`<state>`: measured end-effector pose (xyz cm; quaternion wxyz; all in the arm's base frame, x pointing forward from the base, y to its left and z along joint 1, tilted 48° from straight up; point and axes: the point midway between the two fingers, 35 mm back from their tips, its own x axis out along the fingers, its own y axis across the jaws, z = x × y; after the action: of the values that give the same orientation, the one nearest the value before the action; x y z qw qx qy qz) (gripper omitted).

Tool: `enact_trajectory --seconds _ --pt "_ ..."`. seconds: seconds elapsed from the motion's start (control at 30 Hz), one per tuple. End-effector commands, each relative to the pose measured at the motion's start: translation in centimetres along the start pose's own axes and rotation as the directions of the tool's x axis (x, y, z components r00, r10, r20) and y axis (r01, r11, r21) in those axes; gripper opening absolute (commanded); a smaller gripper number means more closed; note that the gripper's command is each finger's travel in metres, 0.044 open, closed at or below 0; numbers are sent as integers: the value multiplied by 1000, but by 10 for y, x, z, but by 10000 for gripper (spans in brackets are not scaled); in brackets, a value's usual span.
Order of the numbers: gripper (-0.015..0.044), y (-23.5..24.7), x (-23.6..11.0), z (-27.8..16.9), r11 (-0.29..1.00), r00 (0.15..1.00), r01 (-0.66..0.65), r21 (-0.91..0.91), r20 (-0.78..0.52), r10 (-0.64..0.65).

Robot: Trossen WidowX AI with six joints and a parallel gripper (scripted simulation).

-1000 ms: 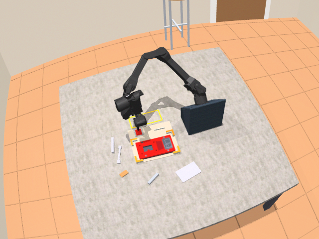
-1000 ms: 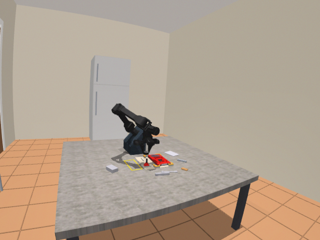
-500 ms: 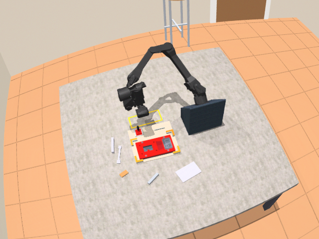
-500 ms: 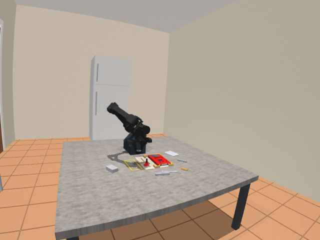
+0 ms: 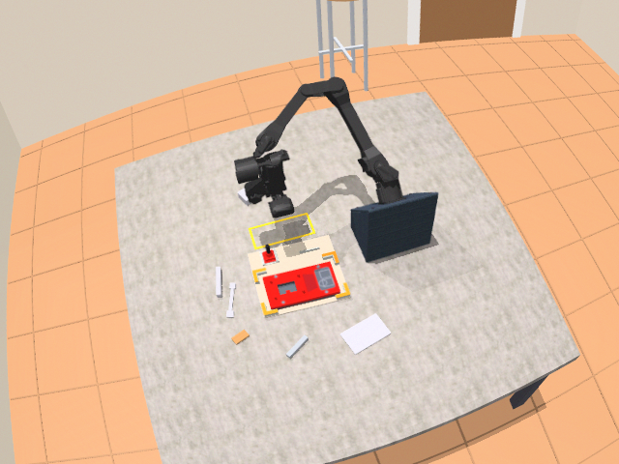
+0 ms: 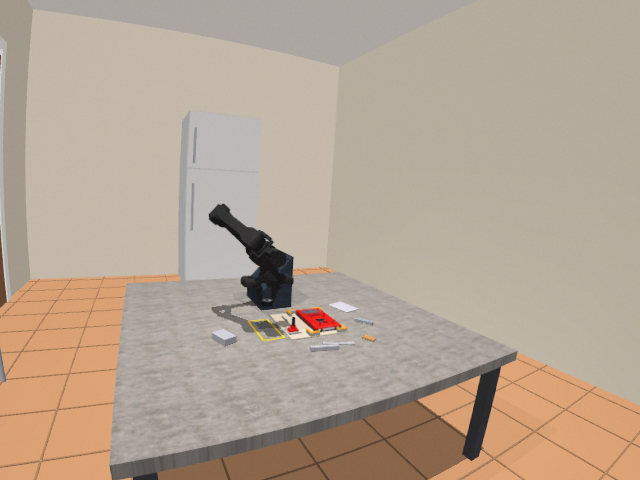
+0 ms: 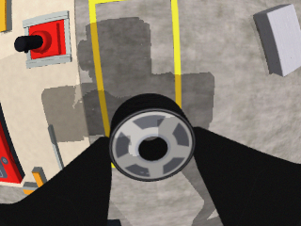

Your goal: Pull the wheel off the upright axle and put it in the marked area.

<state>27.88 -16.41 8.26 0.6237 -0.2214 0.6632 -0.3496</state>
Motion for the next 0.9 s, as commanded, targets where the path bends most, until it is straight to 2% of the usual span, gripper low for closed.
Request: enact_trajectory --seconds 0.0,0.27,0.7,0.87 --pt "0 -1 10 -3 1000 1000 3 -6 -5 -3" --pt "0 -1 30 -1 1000 1000 2 -5 -6 -2" --pt "0 -2 98 -3 1000 1000 6 -6 -6 -6" --pt "0 -2 102 -4 1000 1000 7 -6 -6 -7"
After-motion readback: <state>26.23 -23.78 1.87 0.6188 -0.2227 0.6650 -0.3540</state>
